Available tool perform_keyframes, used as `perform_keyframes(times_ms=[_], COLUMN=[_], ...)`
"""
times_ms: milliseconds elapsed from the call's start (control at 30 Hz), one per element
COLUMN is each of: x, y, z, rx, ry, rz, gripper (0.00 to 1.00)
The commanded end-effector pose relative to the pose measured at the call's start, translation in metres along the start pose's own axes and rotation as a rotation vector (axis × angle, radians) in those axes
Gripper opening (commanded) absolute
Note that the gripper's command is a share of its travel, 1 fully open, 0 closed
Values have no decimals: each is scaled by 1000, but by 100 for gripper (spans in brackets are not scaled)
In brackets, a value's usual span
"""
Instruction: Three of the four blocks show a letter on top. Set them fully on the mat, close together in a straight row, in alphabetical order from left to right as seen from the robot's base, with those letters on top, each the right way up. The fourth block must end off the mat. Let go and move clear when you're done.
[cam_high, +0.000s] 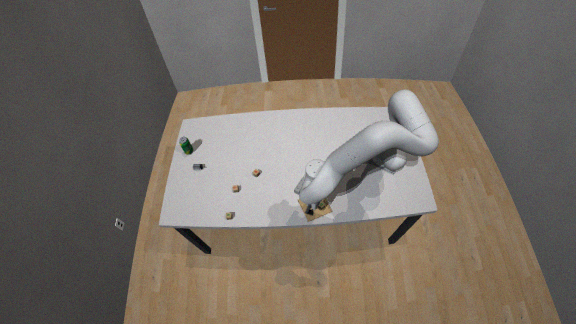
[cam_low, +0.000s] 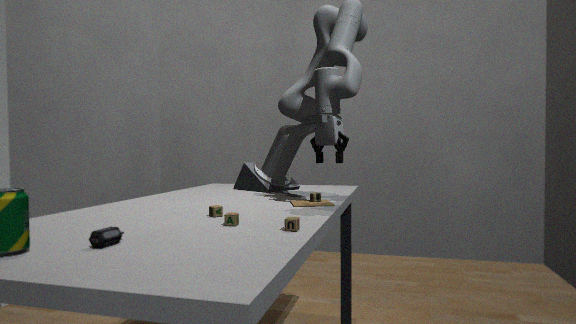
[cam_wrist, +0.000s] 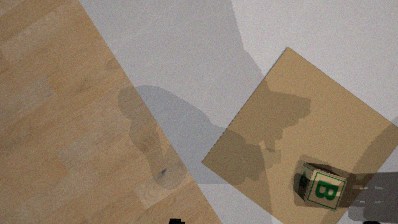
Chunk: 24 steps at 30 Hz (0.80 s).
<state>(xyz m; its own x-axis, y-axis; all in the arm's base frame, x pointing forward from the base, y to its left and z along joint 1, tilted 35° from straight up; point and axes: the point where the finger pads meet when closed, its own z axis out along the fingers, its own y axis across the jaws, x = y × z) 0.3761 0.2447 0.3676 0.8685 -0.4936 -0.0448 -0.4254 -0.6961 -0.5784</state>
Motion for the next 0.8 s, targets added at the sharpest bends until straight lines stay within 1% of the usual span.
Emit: perform_keyframes(times_ms=[0, 100, 133, 200, 267, 767], x=[-35, -52, -52, -62, -68, -69], y=[45, 73, 73, 92, 101, 104], z=[1, 6, 6, 10, 12, 12], rx=[4, -3, -3, -9, -12, -13], ry=[14, 18, 18, 21, 23, 24], rz=[0, 1, 1, 1, 2, 2], gripper=[100, 100, 100, 100, 100, 100])
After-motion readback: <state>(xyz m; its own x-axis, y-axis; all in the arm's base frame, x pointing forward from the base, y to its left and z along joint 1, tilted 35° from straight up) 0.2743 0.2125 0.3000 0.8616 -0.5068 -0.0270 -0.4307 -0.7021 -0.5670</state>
